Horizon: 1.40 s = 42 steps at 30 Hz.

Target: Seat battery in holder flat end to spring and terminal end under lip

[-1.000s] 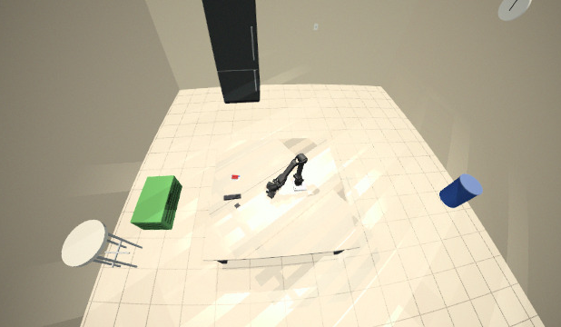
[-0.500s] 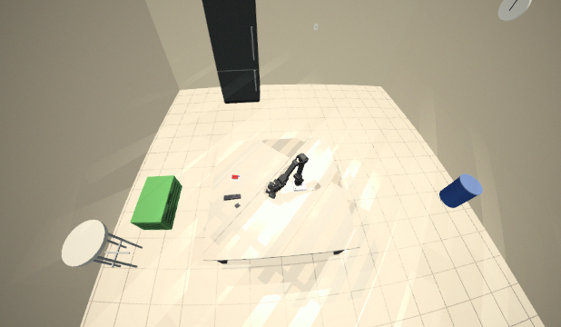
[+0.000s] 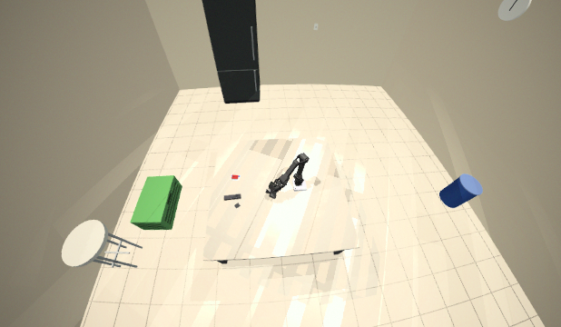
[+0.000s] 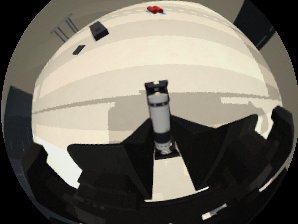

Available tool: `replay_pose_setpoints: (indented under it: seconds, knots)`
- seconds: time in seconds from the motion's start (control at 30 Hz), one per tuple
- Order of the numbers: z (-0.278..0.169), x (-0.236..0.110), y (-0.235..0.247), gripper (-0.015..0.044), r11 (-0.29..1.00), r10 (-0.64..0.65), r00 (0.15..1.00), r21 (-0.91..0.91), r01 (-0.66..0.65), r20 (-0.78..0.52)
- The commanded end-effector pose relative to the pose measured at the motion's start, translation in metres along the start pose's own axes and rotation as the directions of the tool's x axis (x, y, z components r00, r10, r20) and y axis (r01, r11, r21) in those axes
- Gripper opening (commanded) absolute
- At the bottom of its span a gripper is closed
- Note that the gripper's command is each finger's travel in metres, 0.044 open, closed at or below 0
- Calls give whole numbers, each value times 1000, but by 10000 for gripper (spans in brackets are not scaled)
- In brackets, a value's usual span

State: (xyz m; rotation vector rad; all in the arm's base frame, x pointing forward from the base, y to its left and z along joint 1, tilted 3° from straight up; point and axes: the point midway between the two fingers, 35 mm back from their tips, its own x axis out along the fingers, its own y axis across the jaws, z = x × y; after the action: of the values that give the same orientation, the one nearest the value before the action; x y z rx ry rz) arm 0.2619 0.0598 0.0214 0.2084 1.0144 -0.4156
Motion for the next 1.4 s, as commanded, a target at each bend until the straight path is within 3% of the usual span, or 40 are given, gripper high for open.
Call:
replay_pose_setpoints:
  seconds: [0.0,1.37]
  knots:
    - [-4,3,-1,59,1000,-9,999,-13,8,-48]
    - [3,16,-1,59,999,-40,935,-31,31,-353]
